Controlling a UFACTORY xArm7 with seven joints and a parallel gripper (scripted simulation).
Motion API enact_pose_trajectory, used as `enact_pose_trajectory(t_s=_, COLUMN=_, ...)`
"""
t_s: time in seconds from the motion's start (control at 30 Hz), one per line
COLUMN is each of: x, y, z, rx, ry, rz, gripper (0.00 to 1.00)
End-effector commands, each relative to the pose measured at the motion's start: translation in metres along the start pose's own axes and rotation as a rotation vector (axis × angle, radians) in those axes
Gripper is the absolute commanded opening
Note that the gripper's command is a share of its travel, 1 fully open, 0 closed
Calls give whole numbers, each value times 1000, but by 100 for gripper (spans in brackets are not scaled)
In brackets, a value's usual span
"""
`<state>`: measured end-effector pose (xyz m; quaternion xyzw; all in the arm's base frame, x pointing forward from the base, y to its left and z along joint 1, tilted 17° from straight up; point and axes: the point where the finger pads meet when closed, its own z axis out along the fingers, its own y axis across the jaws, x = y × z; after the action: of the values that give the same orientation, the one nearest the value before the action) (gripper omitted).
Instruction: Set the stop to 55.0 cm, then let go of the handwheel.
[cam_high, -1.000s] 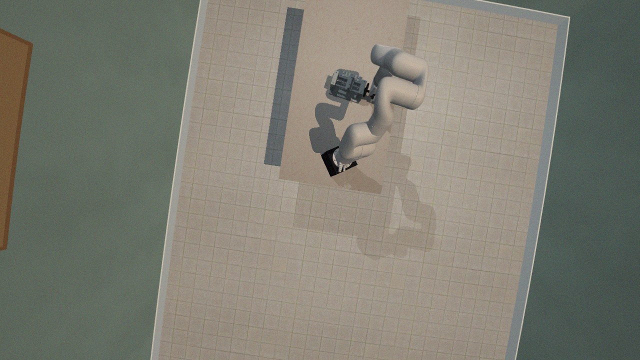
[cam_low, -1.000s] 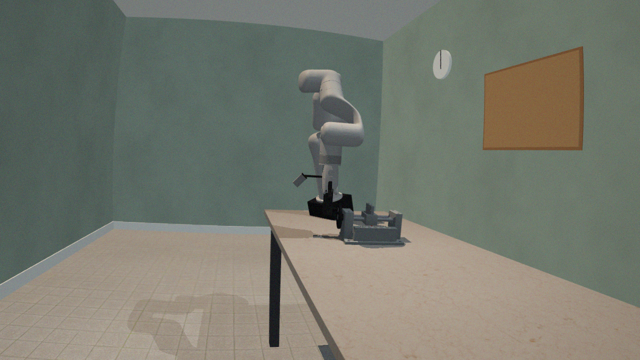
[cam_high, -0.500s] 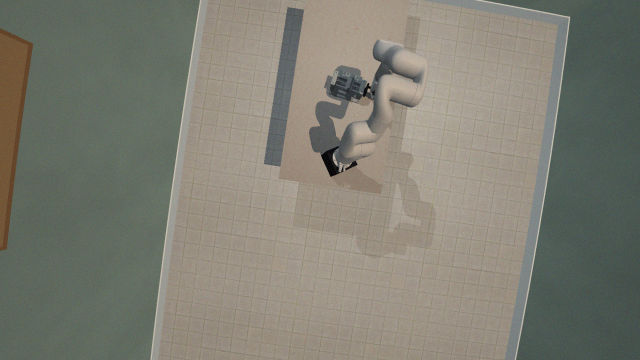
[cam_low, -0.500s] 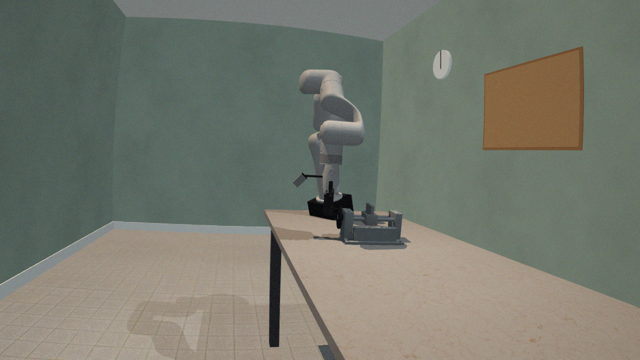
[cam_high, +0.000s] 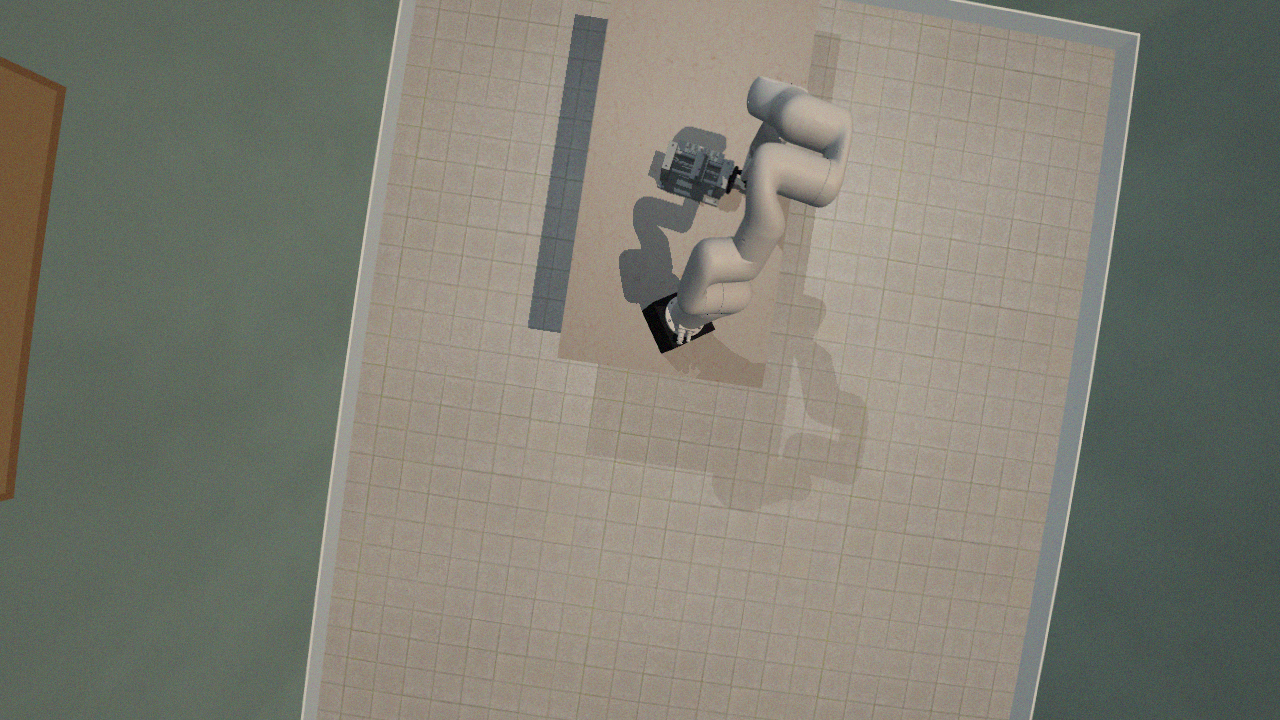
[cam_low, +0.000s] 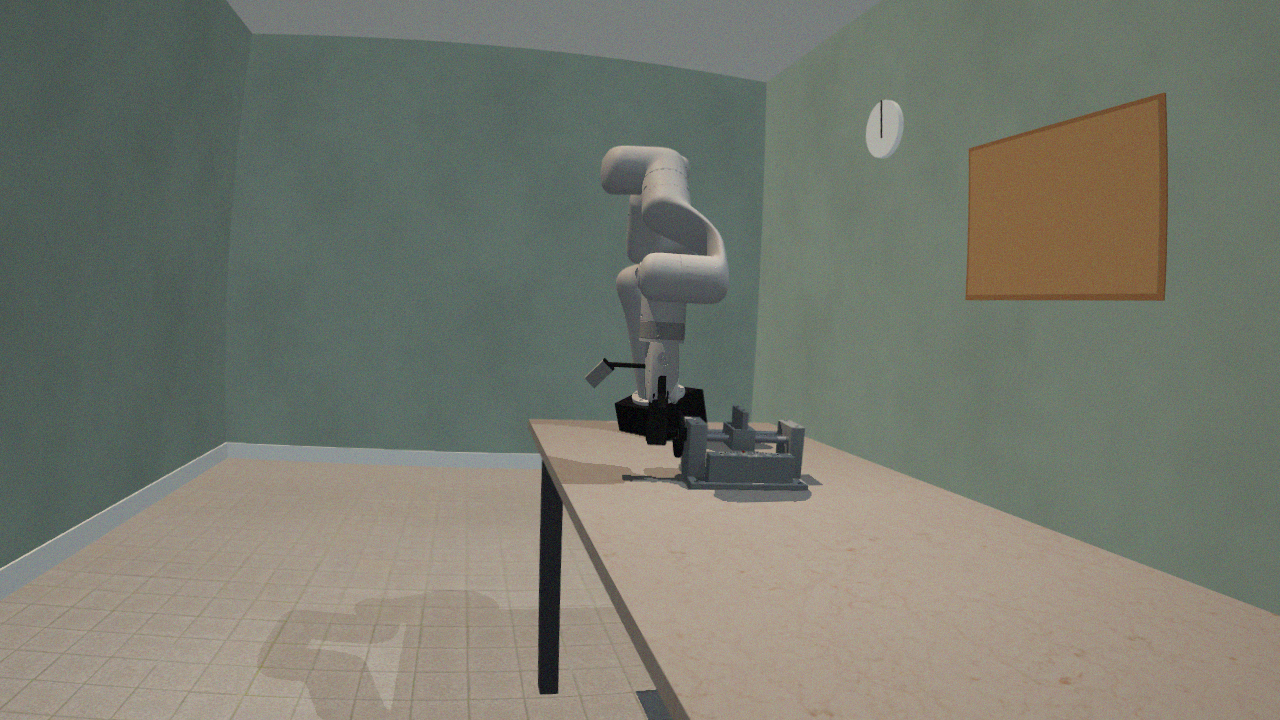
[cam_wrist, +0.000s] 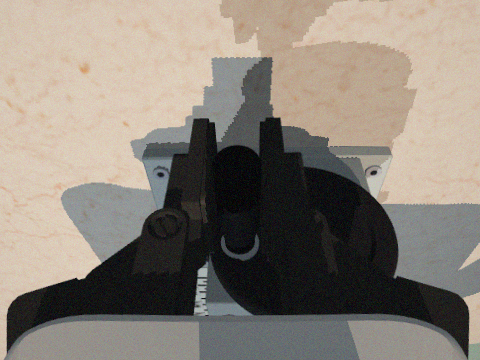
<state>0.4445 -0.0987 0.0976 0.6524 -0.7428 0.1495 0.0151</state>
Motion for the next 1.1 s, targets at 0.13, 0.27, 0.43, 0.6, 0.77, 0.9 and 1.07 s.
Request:
enact_pose_trajectory(t_s=0.13, x=0, y=3, z=19, rx=-2, ry=-1, rz=0, gripper=6)
enact_pose_trajectory(t_s=0.27, x=0, y=9, z=27, rx=-2, ry=-1, rz=0, gripper=6)
enact_pose_trajectory(t_s=0.43, x=0, y=16, z=31, rx=-2, ry=-1, rz=0, gripper=6)
enact_pose_trajectory(t_s=0.6, x=0, y=22, z=33, rx=-2, ry=-1, rz=0, gripper=6)
enact_pose_trajectory(t_s=0.77, x=0, y=30, z=33, rx=-2, ry=-1, rz=0, gripper=6)
enact_pose_trajectory(t_s=0.9, x=0, y=36, z=32, rx=-2, ry=-1, rz=0, gripper=6)
enact_pose_trajectory(t_s=1.07, x=0, y=41, z=30, rx=-2, ry=-1, rz=0, gripper=6)
